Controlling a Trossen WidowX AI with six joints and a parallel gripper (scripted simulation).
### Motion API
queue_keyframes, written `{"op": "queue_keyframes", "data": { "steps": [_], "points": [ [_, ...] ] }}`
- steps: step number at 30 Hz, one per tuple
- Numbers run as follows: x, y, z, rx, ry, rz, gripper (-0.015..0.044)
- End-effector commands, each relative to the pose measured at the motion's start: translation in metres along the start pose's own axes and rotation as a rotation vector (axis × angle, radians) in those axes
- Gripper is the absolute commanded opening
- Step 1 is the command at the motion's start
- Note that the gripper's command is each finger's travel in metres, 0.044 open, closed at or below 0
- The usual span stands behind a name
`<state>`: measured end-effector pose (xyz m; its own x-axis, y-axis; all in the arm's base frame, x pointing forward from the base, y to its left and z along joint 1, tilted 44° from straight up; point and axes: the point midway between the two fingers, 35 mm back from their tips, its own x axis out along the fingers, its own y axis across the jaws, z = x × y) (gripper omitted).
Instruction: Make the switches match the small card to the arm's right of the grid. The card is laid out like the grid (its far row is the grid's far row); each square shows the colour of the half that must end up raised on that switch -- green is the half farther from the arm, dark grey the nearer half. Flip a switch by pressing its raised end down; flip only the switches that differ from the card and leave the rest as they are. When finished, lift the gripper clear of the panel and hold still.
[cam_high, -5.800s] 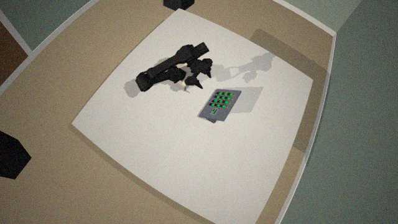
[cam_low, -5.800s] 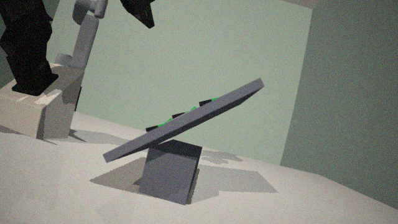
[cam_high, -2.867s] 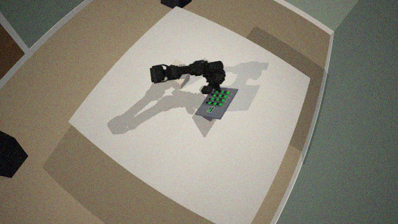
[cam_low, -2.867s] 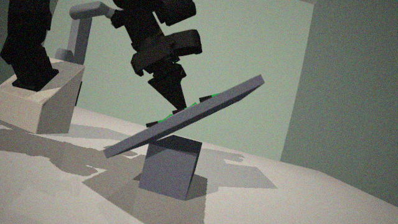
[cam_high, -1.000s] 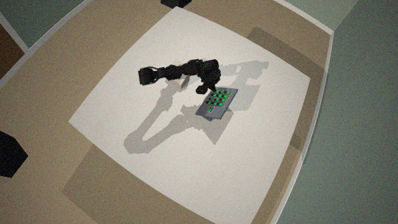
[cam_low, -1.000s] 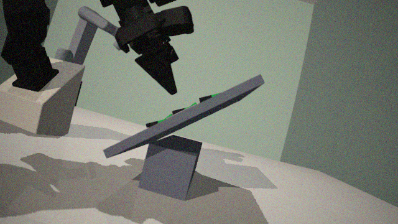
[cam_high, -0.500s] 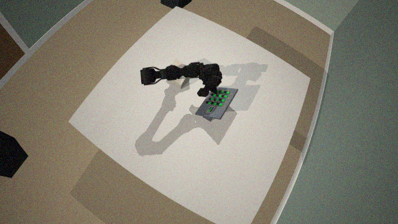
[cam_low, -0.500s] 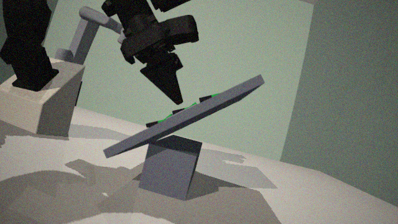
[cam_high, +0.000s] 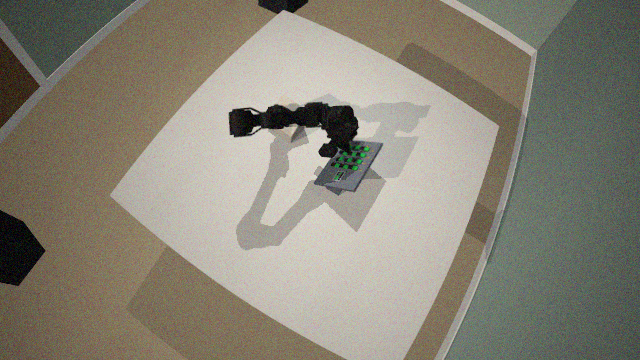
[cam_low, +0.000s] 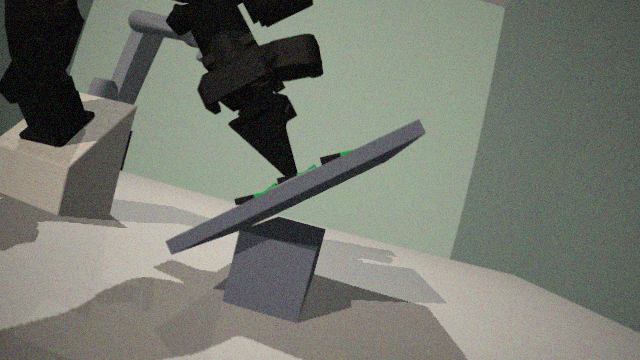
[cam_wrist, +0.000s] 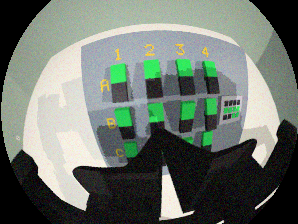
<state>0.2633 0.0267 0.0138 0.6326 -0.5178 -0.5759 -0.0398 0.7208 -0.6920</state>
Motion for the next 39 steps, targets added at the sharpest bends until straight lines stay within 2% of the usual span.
{"op": "queue_keyframes", "data": {
  "steps": [1, 39],
  "points": [
    [0.0004, 0.0010, -0.0001, -0.004, 0.000, 0.004, 0.0000],
    [0.0043, 0.0009, -0.0003, -0.004, 0.000, 0.004, 0.0000]
  ]
}}
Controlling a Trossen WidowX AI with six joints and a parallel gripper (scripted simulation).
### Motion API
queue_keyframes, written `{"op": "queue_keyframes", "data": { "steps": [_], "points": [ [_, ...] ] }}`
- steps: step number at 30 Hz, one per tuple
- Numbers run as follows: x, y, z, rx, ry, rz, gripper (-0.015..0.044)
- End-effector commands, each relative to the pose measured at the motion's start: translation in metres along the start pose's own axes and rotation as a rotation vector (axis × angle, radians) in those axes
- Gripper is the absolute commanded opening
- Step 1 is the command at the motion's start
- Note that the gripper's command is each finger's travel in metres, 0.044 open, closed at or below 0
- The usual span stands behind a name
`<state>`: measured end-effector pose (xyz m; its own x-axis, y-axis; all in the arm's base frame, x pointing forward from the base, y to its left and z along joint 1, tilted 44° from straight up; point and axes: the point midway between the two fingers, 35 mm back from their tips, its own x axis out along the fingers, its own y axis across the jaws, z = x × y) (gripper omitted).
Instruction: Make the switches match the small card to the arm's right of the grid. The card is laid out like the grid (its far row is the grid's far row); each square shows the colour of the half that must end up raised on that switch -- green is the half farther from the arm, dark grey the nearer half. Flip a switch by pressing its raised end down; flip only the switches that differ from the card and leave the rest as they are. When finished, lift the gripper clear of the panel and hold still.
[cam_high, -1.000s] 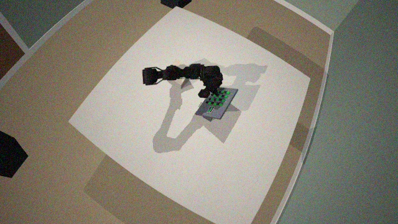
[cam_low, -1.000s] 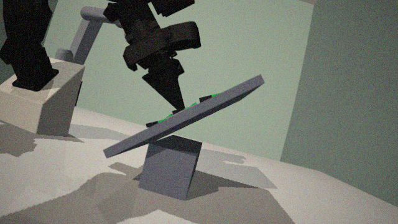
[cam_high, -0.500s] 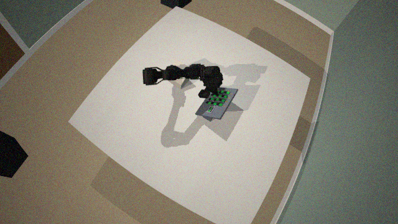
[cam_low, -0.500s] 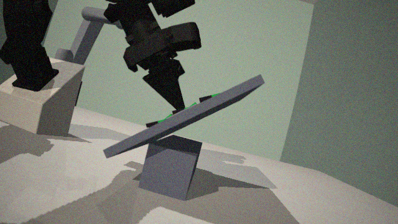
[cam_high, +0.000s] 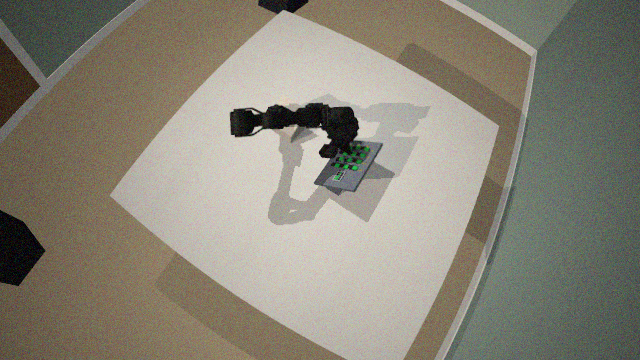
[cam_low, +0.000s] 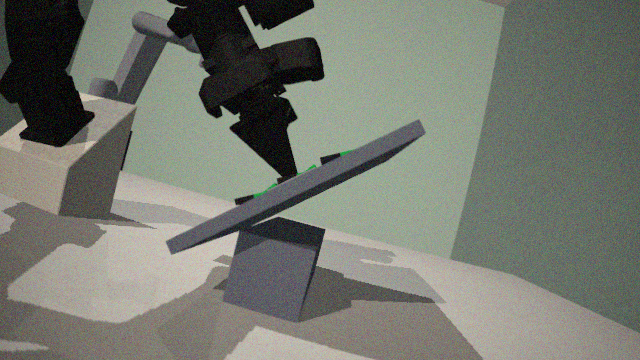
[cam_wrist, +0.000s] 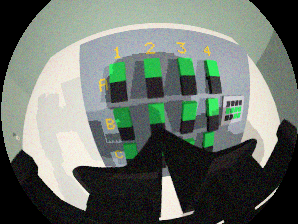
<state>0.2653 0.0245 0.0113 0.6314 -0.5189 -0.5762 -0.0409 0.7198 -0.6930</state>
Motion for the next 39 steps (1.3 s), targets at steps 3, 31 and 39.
{"op": "queue_keyframes", "data": {
  "steps": [3, 31, 39],
  "points": [
    [0.001, 0.001, 0.000, -0.002, -0.002, 0.004, 0.0000],
    [-0.063, 0.001, 0.003, -0.002, 0.027, 0.007, 0.0000],
    [-0.062, -0.054, 0.004, -0.005, 0.028, 0.007, 0.0000]
  ]
}}
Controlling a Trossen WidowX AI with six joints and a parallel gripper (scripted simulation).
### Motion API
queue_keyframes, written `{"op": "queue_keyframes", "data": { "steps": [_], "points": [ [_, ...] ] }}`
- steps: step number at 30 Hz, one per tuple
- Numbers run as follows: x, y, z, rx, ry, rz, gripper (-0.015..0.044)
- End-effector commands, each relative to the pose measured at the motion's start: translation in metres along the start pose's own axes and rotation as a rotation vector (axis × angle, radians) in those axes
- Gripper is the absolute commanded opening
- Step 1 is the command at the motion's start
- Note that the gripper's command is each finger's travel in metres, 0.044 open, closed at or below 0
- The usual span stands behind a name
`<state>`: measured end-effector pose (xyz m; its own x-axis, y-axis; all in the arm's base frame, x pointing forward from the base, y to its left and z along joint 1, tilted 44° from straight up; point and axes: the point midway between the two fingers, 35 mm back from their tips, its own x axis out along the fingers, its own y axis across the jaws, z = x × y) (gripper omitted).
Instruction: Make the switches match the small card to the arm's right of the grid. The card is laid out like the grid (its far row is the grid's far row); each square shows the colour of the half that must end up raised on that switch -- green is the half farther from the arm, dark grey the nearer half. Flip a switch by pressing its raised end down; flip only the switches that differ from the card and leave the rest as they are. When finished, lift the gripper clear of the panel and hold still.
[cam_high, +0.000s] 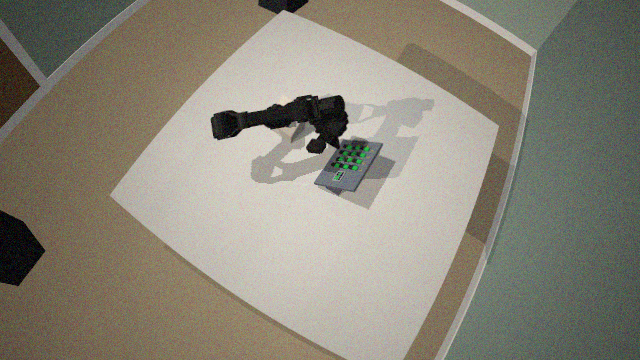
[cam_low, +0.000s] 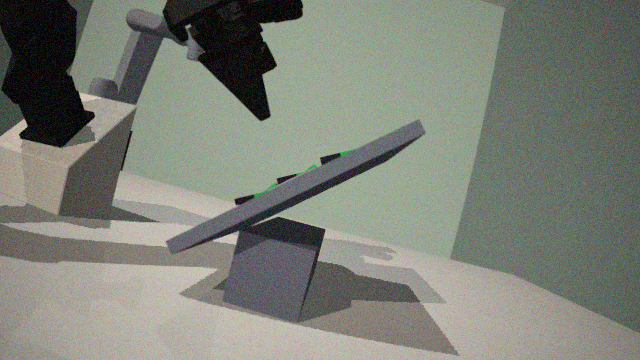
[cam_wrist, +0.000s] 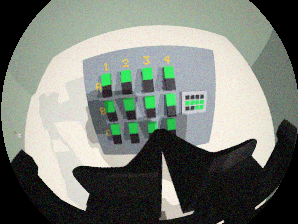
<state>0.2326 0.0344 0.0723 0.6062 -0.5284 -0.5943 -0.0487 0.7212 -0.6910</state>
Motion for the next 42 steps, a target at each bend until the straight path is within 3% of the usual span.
{"op": "queue_keyframes", "data": {
  "steps": [1, 9, 42],
  "points": [
    [-0.001, -0.025, -0.003, 0.000, -0.004, -0.001, 0.0000],
    [0.032, -0.026, -0.003, 0.000, -0.030, -0.003, 0.0000],
    [0.058, -0.027, -0.003, 0.000, -0.033, -0.005, 0.0000]
  ]
}}
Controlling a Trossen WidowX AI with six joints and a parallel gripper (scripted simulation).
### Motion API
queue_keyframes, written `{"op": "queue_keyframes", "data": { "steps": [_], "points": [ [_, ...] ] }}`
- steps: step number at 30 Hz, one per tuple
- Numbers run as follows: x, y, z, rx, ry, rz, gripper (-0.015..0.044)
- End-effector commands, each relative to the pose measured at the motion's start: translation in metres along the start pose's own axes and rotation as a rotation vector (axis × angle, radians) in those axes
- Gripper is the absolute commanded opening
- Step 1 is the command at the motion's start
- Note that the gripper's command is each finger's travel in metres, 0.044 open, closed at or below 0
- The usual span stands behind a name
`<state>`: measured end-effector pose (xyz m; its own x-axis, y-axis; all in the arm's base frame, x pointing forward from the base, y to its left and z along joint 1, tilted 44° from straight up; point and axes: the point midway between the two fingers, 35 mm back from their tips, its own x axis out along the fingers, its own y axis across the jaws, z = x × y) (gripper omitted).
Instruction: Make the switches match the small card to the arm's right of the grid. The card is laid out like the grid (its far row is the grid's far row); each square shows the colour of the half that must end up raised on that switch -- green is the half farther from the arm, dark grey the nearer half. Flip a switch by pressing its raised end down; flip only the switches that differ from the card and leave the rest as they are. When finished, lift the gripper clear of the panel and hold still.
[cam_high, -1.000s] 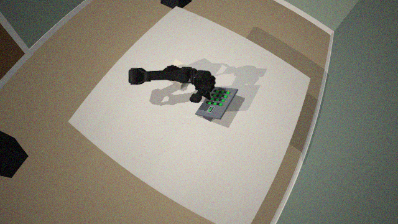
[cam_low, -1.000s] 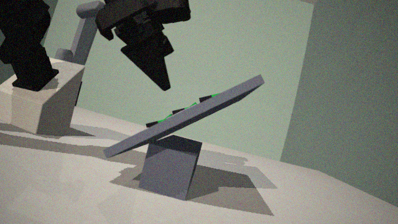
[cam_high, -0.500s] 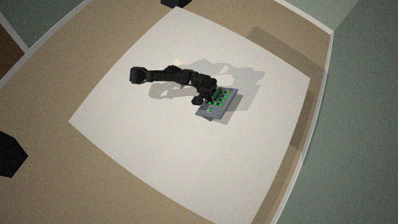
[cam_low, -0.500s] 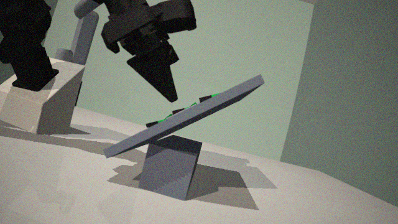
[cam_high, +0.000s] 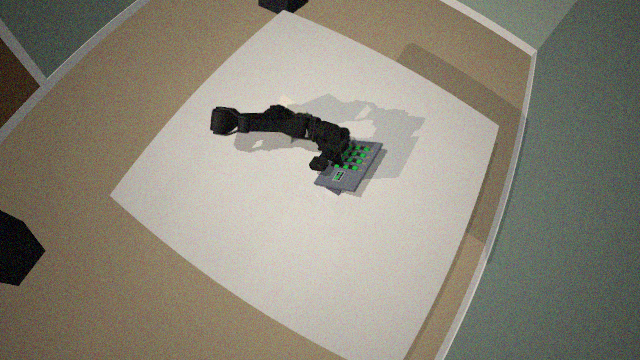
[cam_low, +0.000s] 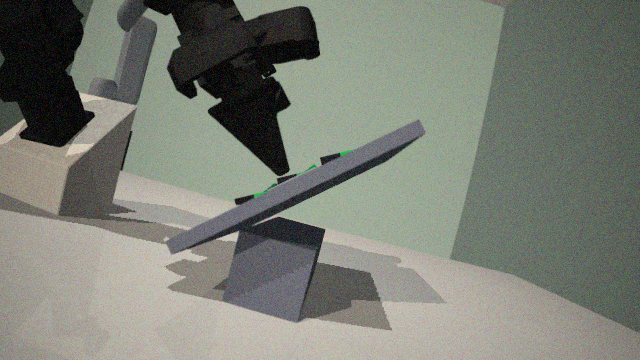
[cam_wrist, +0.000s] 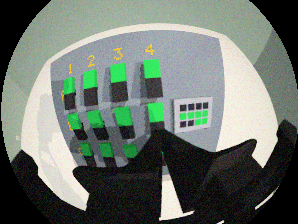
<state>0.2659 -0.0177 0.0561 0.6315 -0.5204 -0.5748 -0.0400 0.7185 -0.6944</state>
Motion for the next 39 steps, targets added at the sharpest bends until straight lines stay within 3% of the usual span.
{"op": "queue_keyframes", "data": {
  "steps": [1, 39],
  "points": [
    [0.0004, 0.0010, 0.0001, -0.004, -0.001, 0.004, 0.0000],
    [0.0043, 0.0010, 0.0000, -0.004, -0.001, 0.004, 0.0000]
  ]
}}
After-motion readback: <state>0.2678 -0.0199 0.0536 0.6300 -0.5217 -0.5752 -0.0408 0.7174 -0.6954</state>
